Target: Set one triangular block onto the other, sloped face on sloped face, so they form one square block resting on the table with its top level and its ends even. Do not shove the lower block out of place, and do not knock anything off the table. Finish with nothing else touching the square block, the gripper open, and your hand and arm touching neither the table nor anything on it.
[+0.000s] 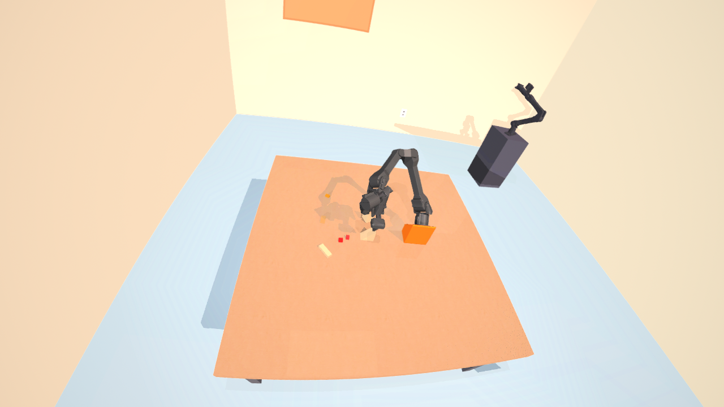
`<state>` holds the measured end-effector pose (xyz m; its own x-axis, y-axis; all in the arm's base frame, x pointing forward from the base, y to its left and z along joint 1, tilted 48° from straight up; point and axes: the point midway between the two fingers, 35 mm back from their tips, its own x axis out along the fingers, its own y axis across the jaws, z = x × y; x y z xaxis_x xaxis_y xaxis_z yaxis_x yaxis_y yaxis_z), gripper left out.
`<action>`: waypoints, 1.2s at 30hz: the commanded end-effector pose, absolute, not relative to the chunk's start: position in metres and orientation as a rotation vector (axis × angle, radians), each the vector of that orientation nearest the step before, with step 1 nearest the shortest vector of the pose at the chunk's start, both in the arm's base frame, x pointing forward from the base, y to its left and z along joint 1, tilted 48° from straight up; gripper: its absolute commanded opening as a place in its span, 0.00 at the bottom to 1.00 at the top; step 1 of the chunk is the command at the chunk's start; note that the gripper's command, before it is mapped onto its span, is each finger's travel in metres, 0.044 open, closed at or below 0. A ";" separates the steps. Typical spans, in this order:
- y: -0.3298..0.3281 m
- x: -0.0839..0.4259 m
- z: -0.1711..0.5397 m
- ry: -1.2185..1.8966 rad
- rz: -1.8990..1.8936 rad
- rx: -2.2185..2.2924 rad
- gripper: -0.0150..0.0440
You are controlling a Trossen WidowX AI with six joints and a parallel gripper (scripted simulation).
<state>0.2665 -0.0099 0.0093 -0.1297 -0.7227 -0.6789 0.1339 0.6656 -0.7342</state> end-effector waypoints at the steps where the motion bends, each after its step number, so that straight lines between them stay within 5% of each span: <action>1: -0.012 0.265 0.007 1.547 -0.783 -0.515 1.00; 36: -0.052 0.262 -0.034 1.546 -0.778 -0.513 1.00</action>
